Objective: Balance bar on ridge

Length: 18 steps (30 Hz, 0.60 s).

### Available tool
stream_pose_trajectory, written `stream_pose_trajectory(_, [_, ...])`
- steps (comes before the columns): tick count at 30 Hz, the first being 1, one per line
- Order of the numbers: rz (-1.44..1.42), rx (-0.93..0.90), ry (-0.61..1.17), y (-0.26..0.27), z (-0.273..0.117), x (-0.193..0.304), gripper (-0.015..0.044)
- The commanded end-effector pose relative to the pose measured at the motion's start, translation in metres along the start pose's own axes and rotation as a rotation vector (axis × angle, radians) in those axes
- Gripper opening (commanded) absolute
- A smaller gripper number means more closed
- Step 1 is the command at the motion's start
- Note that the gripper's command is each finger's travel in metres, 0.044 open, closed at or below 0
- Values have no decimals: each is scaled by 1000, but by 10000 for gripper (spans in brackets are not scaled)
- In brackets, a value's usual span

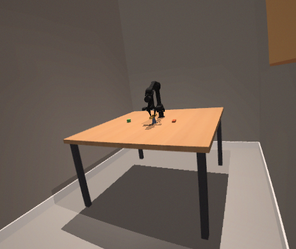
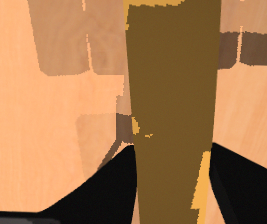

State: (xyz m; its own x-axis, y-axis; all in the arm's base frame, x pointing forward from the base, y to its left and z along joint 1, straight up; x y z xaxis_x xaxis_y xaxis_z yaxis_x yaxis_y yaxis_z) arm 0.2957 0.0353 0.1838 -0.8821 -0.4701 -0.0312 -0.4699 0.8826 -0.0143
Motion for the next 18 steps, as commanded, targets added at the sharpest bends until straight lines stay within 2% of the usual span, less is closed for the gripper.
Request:
stream_pose_trajectory(1, [-1, -3, 3, 0, 3, 0, 0])
stream_pose_trajectory(18, [-1, -3, 3, 0, 4, 0, 0])
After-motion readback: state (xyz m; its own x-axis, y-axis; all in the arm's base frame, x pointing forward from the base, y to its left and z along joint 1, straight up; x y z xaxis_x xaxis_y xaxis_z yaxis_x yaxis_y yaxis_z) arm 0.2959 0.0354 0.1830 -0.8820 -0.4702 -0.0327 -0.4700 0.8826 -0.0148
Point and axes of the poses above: the point midway between the two fingers, 35 mm back from their tips, its own z axis out along the fingers, its own y axis across the jaws, x = y × z, the point moved 7 cm from there along -z, back along the fingers, and after that the axes turned 15 degrees about -z, right-handed, at the moved point
